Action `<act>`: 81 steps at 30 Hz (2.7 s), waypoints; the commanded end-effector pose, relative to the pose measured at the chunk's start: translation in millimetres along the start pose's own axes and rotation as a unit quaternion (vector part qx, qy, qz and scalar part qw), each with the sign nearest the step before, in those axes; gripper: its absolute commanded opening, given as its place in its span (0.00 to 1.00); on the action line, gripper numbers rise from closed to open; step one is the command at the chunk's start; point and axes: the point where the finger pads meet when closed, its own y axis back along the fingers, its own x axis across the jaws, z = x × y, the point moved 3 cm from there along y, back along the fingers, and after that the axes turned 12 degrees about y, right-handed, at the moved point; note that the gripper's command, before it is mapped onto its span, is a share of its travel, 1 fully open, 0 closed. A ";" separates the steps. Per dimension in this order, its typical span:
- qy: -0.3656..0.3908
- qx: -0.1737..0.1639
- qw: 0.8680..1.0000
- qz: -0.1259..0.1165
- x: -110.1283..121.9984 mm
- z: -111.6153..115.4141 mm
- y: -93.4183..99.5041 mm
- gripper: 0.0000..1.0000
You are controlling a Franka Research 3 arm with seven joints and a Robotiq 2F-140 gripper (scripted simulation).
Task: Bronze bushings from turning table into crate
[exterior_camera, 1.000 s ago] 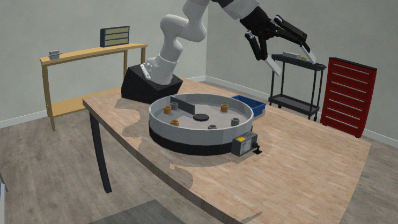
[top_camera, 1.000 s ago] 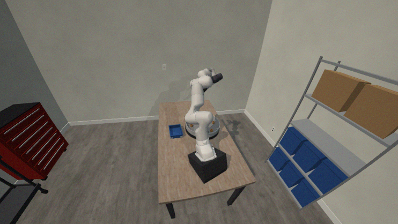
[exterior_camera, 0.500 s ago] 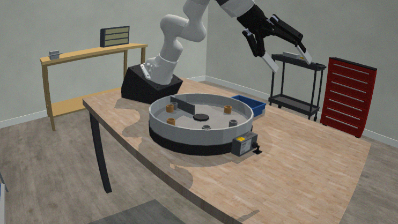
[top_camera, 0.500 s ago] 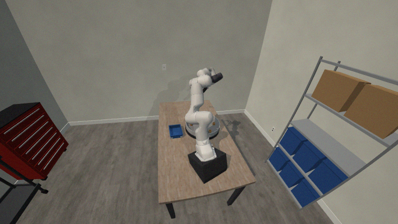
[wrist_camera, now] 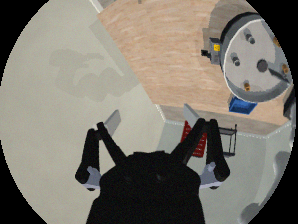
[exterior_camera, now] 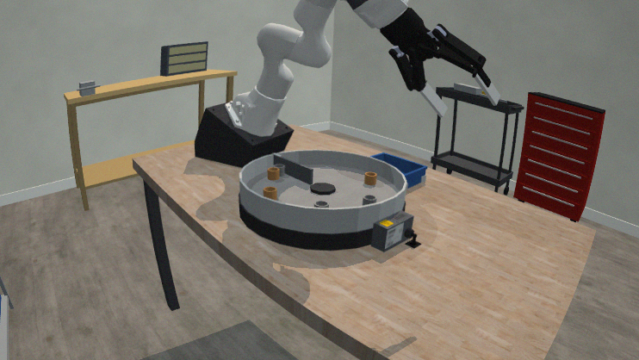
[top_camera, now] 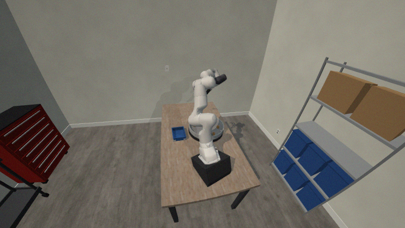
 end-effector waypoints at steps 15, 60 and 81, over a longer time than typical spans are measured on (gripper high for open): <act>-0.068 0.017 0.997 0.009 13.7 3.0 6.5 1.00; -0.196 0.051 0.979 0.022 45.1 9.8 19.7 1.00; -0.260 0.070 0.963 0.025 62.7 13.3 26.5 1.00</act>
